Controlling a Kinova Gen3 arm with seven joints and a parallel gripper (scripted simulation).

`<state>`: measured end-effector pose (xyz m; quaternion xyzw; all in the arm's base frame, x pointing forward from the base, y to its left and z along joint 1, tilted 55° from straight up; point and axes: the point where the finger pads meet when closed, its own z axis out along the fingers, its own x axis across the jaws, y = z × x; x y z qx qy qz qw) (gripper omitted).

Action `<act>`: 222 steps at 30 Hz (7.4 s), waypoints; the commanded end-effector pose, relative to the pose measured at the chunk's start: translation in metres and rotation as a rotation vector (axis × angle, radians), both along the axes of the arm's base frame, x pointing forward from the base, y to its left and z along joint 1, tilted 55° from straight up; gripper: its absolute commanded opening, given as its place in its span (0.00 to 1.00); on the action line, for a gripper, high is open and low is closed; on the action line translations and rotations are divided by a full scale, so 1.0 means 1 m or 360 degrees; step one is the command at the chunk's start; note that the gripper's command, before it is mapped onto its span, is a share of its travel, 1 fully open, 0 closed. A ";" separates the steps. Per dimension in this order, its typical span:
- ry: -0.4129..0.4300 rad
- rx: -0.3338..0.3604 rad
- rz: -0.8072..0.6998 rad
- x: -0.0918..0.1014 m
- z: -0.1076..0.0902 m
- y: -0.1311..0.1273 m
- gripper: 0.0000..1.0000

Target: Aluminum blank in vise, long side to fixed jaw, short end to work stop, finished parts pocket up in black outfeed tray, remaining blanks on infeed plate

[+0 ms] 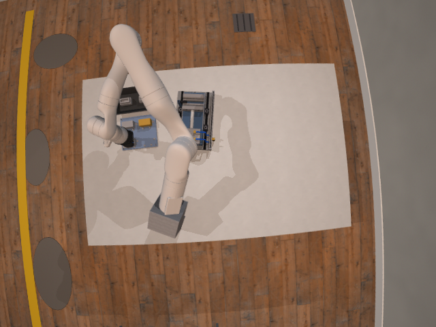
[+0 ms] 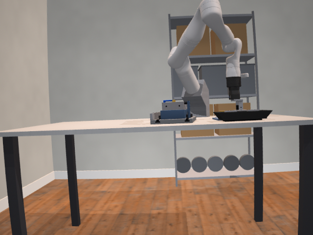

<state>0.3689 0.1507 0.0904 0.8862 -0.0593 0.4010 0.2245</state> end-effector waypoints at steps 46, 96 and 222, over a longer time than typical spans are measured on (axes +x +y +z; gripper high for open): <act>0.0000 0.0001 0.0002 0.000 0.000 0.001 0.00; 0.0000 0.0001 0.0002 0.000 0.000 0.001 0.00; -0.0092 0.0139 -0.0117 -0.082 0.248 -0.183 0.00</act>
